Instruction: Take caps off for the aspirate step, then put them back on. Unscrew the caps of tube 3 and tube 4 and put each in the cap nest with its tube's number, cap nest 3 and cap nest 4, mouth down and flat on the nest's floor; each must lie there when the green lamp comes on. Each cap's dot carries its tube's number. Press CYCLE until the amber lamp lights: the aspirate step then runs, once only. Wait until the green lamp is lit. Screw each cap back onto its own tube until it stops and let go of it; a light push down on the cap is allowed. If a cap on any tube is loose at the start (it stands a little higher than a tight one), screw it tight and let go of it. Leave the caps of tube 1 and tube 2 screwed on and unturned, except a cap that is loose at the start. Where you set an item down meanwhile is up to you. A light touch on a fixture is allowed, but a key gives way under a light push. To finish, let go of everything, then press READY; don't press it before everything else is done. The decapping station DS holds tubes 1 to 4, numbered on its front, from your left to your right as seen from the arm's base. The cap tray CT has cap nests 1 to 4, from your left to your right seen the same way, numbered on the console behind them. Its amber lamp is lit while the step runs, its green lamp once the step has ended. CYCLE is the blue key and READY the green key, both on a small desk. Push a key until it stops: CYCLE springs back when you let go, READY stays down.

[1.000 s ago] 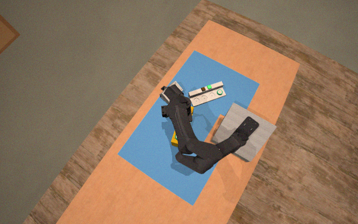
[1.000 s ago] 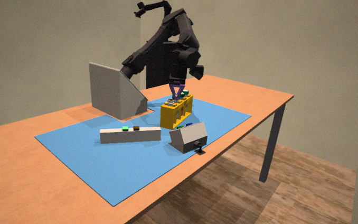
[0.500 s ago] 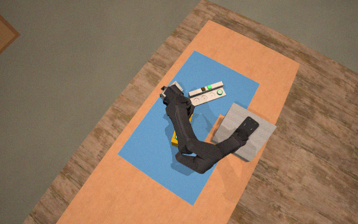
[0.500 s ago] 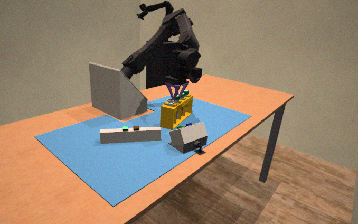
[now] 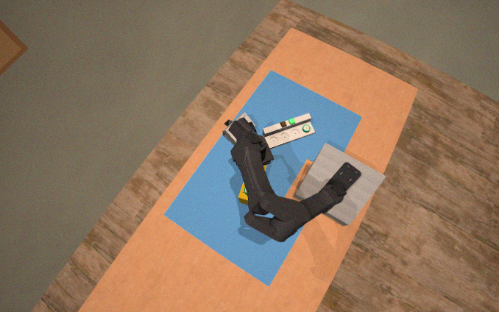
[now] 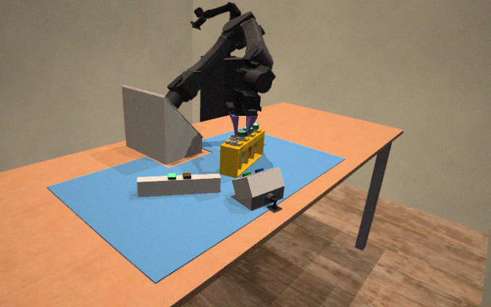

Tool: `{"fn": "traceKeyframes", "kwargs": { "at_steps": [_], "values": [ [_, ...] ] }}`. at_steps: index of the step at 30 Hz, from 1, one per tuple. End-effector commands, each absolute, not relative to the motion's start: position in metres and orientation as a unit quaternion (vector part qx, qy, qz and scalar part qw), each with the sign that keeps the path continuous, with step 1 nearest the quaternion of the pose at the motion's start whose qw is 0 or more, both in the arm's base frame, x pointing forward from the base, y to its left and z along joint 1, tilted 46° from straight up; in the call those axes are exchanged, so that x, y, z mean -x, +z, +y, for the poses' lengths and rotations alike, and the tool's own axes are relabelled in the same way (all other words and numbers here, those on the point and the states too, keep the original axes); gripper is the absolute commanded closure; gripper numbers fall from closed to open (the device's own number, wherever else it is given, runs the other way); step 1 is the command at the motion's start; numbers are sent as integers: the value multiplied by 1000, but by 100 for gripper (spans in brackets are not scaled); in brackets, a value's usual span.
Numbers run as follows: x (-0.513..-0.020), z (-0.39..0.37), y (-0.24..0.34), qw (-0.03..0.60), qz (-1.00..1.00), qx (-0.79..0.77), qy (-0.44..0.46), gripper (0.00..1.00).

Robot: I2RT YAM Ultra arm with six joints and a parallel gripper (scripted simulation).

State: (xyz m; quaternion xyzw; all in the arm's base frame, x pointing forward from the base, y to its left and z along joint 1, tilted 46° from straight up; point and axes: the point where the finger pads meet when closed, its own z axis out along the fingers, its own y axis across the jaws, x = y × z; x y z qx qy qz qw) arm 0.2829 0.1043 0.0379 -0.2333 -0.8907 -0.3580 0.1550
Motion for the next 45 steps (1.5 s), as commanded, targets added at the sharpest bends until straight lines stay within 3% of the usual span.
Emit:
{"fn": "traceKeyframes", "kwargs": {
  "at_steps": [1, 26, 36, 37, 45],
  "values": [
    [-286, 100, 40, 183, -862, 328, -342, 100],
    [-286, 100, 40, 339, -545, 744, -187, 100],
    [-286, 100, 40, 343, -530, 755, -180, 100],
    [-286, 100, 40, 343, -530, 755, -180, 51],
    [-286, 100, 40, 343, -530, 755, -180, 51]
  ]
}}
